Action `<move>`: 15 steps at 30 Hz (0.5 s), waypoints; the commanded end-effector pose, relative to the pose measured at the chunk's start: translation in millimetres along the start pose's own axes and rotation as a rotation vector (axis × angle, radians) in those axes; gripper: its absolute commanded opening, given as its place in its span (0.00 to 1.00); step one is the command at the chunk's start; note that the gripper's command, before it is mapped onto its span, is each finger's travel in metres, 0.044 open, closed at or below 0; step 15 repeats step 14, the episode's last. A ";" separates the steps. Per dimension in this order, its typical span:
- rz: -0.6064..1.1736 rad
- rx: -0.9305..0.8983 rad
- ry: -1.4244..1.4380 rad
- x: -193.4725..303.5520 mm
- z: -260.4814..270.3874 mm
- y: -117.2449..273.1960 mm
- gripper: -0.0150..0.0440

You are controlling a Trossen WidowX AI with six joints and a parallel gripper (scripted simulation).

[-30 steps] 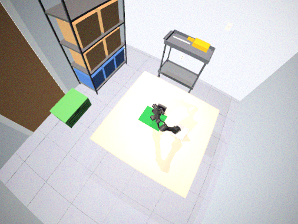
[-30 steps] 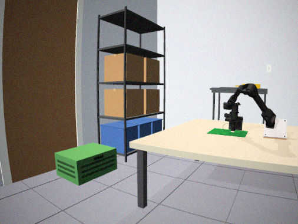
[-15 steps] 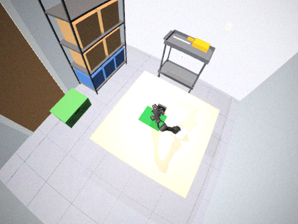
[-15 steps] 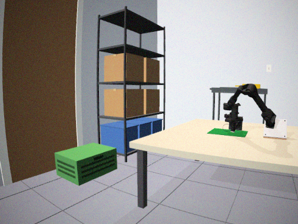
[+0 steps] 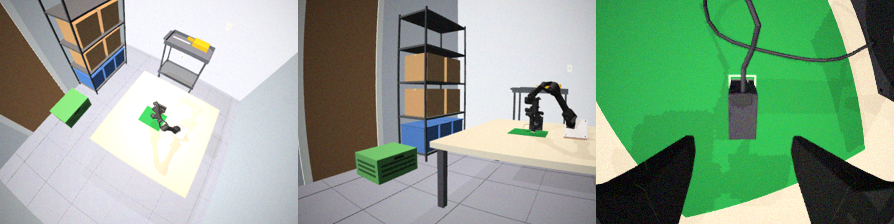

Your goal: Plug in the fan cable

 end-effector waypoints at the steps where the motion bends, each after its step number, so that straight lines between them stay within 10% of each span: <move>1: 0.011 0.002 0.006 1.2 1.1 5.6 0.69; 15: 0.017 0.002 0.000 120.1 13.0 6.7 0.69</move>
Point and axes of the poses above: the point midway between the two fingers, 35 mm back from their tips, its own y axis back along the fingers, its own z axis across the jaws, x = y × z, the point moved 9 cm from there along y, back along the fingers, and after that the axes turned 10 degrees about y, right-handed, at the moved point
